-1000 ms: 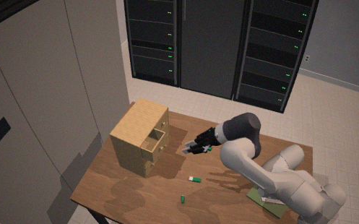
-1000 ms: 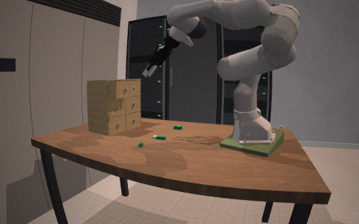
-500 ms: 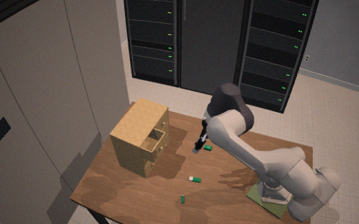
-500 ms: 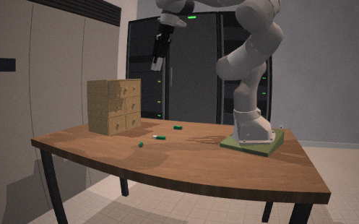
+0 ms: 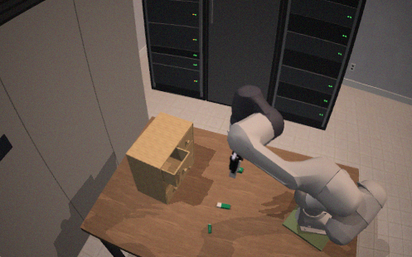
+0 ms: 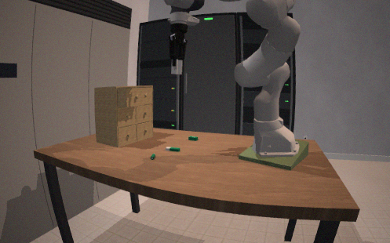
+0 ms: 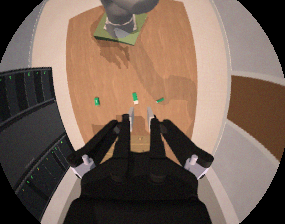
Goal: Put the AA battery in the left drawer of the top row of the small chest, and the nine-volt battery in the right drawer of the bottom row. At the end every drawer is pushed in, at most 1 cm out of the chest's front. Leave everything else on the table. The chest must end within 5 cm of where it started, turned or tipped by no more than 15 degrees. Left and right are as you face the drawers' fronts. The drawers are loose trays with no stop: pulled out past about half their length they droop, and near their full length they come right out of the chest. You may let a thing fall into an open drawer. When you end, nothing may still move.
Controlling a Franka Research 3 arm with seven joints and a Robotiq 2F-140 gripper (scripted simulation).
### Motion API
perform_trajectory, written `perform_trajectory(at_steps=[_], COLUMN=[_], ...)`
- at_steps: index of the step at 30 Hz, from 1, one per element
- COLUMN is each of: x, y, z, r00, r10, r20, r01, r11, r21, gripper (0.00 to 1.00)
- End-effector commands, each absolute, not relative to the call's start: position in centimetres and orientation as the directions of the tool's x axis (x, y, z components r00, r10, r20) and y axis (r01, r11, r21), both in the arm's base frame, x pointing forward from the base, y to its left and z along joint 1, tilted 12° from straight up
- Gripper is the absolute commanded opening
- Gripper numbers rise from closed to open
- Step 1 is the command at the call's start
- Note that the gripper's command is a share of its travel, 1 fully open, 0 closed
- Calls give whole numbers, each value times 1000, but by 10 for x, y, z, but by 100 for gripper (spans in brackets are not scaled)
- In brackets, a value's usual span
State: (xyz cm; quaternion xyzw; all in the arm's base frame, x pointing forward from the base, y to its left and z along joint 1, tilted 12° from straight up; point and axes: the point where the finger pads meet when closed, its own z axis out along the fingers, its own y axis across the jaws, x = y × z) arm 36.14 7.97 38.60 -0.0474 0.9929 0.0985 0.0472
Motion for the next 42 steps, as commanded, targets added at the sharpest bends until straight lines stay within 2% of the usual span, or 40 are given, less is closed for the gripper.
perform_trajectory(at_steps=[1, 27, 29, 32, 34, 35, 42], x=[353, 354, 361, 385, 385, 394, 404], y=[81, 81, 83, 92, 92, 98, 107], z=[385, 383, 375, 342, 342, 325, 307], r00=[-996, -994, -986, -914, -914, -872, -774], r10=[-68, -84, -149, -389, -389, -473, -616], r20=[-64, -69, -80, -115, -115, -124, -145], r01=[-80, -96, -161, -403, -403, -487, -632], r11=[977, 976, 968, 901, 901, 861, 766], r21=[196, 197, 190, 159, 159, 148, 119], gripper=[20, 20, 20, 20, 20, 20, 20])
